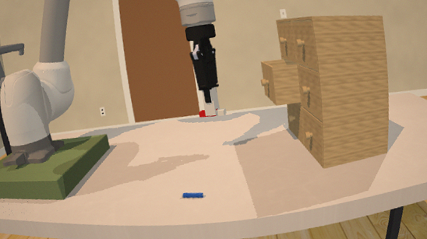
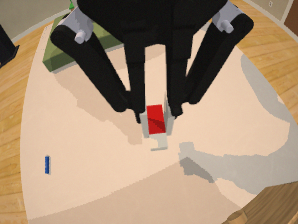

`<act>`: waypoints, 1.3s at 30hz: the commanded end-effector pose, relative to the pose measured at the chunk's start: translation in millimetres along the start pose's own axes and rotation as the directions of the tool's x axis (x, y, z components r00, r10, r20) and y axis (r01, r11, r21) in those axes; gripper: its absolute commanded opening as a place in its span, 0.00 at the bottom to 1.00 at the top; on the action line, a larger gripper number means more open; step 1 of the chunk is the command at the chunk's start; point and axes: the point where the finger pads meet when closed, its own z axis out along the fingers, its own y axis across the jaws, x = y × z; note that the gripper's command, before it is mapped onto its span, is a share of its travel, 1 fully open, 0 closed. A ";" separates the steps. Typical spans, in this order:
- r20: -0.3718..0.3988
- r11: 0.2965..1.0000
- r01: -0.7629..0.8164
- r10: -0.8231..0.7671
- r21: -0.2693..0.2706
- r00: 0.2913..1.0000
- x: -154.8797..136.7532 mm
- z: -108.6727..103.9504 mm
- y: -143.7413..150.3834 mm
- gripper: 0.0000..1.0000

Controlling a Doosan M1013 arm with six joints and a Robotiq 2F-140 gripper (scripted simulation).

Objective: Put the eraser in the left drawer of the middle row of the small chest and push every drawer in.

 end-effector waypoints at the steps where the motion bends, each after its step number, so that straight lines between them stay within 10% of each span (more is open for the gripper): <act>1: 0.013 0.975 0.220 -0.221 0.031 0.975 15.1 0.9 9.3 0.11; 20: 0.011 0.936 0.349 -0.350 0.038 0.937 20.9 -7.2 12.8 0.11; 39: 0.011 0.936 0.349 -0.350 0.038 0.937 22.6 -77.5 15.2 0.11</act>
